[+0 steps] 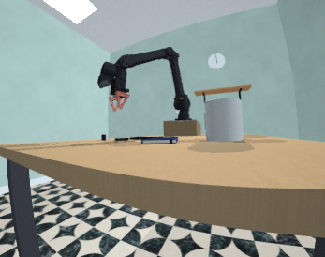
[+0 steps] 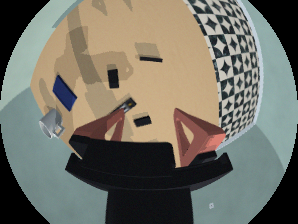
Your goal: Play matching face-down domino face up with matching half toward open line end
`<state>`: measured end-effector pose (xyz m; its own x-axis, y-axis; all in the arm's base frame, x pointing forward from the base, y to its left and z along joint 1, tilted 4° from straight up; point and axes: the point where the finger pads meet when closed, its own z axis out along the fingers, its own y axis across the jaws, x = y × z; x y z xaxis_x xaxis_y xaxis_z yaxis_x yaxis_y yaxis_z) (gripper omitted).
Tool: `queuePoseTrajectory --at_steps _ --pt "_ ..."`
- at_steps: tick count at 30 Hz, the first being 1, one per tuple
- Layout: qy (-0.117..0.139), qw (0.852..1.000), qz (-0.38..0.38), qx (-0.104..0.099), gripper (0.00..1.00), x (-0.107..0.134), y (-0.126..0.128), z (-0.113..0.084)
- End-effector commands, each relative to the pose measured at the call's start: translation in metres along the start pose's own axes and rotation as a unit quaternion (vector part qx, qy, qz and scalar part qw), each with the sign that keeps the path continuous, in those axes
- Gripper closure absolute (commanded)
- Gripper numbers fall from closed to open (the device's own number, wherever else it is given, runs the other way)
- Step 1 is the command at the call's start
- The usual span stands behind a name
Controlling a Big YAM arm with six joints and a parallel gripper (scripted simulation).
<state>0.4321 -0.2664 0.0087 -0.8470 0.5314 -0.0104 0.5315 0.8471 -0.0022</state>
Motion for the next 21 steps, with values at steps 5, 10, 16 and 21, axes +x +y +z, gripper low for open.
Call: queuePoseTrajectory --at_steps 5,10,16,21 --pt "0.034 0.999 0.002 -0.001 0.27 -0.013 -0.003 -0.011" --pt "0.047 0.999 0.002 -0.002 0.27 -0.014 -0.004 -0.012" --pt "0.05 0.999 0.0 0.0 1.0 -0.003 0.0 -0.009" --pt "0.05 0.999 0.0 0.0 1.0 -0.003 0.0 -0.009"
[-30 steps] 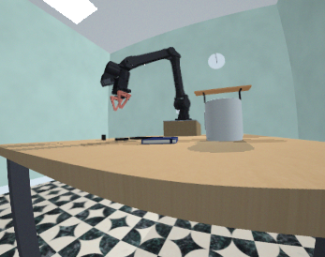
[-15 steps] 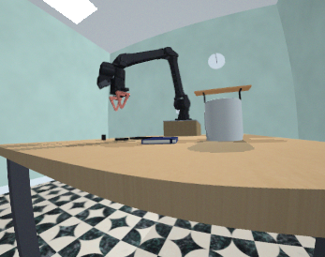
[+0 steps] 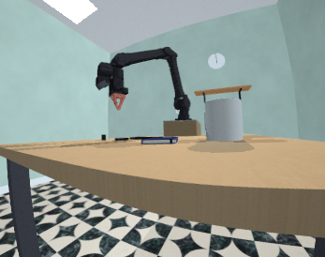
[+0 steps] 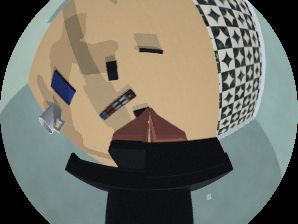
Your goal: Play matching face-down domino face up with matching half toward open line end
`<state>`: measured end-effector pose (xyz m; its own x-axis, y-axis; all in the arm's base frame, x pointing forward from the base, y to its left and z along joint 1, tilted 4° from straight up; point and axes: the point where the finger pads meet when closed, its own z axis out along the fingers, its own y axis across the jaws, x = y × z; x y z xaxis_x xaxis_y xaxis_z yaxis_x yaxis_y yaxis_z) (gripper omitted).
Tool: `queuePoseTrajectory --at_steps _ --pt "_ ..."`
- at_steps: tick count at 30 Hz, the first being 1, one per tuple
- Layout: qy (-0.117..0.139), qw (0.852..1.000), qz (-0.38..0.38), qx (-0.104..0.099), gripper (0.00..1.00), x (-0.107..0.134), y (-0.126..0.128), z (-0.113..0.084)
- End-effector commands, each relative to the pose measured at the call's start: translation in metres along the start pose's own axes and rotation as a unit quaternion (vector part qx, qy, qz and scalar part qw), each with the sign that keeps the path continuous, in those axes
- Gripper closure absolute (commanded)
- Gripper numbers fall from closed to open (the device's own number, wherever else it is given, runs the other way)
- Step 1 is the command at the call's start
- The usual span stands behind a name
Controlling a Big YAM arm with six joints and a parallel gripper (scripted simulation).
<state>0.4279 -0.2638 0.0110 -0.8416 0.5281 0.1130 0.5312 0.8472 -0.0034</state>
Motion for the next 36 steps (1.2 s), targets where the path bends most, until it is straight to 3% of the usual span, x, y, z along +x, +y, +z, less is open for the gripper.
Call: queuePoseTrajectory --at_steps 1,27,36 --pt "-0.012 1.0 0.0 0.0 1.0 -0.007 0.0 -0.007" --pt "-0.006 1.0 0.0 0.0 1.0 -0.003 0.0 -0.005" --pt "-0.02 0.999 0.038 -0.004 1.0 -0.065 -0.007 0.03"
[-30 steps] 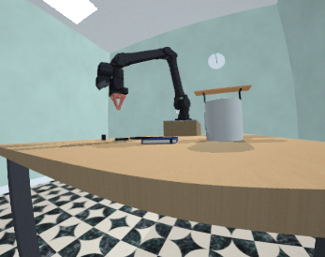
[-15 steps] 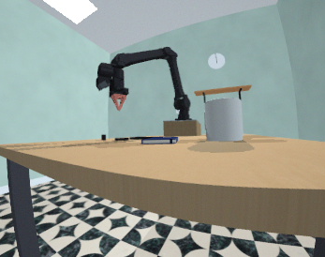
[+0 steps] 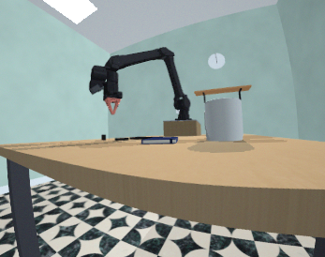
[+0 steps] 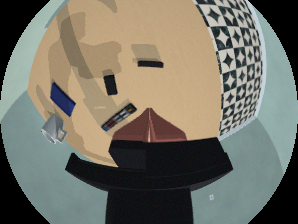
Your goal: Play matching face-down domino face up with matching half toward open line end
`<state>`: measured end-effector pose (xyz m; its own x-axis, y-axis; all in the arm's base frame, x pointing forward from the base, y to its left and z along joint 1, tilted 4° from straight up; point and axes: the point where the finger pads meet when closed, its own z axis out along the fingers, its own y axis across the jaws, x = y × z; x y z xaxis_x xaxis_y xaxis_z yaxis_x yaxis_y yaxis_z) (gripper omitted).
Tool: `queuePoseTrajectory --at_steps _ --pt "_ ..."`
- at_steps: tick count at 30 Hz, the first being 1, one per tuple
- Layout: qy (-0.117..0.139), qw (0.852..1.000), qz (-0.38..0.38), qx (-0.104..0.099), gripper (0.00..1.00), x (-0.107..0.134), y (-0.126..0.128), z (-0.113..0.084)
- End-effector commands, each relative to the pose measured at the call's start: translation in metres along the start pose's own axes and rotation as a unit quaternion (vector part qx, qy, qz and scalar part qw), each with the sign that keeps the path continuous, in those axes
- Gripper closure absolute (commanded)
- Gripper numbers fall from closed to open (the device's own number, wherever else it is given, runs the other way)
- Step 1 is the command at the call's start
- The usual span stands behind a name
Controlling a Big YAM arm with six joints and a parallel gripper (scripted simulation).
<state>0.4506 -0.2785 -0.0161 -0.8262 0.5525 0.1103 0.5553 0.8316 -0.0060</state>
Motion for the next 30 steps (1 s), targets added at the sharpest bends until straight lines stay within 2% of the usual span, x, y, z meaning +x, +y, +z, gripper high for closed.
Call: queuePoseTrajectory --at_steps 1,8,9,18,25,26,30 --pt "-0.021 0.999 0.028 -0.004 1.0 -0.043 -0.006 0.01" --pt "-0.021 0.999 0.028 -0.004 1.0 -0.043 -0.006 0.01" --pt "-0.004 1.0 0.017 -0.001 1.0 -0.032 -0.003 0.023" --pt "-0.036 0.999 0.034 -0.005 1.0 -0.101 -0.008 0.034" --pt "-0.036 0.999 0.034 -0.005 1.0 -0.101 -0.008 0.034" --pt "-0.026 0.999 0.024 -0.002 1.0 -0.087 -0.004 0.037" --pt "-0.03 0.999 0.029 -0.004 1.0 -0.093 -0.006 0.038"
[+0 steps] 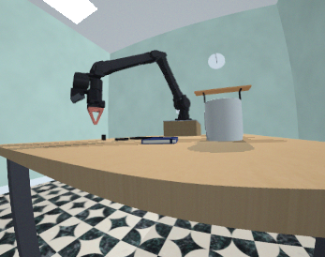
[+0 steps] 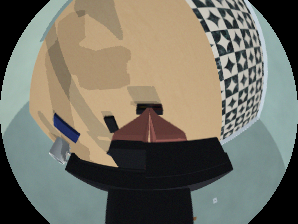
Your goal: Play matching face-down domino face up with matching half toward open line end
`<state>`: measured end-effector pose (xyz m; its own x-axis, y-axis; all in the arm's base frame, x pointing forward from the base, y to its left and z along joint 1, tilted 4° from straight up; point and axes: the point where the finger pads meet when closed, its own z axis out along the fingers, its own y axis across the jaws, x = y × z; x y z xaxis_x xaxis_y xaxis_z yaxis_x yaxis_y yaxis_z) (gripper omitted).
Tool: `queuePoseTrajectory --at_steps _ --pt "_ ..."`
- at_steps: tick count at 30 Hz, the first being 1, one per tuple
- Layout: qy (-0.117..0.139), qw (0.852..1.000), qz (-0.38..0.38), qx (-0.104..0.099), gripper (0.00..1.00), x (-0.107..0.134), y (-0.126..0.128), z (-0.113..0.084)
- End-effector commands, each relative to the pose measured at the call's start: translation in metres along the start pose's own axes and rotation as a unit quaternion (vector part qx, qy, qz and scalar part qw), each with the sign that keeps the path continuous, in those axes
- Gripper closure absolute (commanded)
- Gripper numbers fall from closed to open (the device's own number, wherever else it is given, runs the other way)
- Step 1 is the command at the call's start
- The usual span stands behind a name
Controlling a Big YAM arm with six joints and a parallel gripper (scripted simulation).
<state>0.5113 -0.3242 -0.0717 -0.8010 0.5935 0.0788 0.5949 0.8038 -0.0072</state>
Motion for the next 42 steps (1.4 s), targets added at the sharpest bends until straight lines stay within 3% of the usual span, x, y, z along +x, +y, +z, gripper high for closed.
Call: queuePoseTrajectory --at_steps 1,12,13,22,29,30,39,42 --pt "-0.016 1.0 0.006 -0.003 1.0 -0.013 -0.002 -0.009" --pt "-0.02 1.0 0.01 -0.004 1.0 -0.019 -0.004 -0.008" --pt "-0.008 1.0 0.002 -0.001 1.0 -0.005 0.0 -0.004" --pt "-0.02 1.0 0.01 -0.004 1.0 -0.019 -0.004 0.021" --pt "-0.02 1.0 0.01 -0.004 1.0 -0.019 -0.004 0.021" --pt "-0.015 1.0 0.002 -0.002 1.0 -0.011 0.0 0.018" --pt "-0.017 1.0 0.01 -0.004 1.0 -0.017 -0.005 0.046" --pt "-0.017 1.0 0.01 -0.004 1.0 -0.017 -0.005 0.046"
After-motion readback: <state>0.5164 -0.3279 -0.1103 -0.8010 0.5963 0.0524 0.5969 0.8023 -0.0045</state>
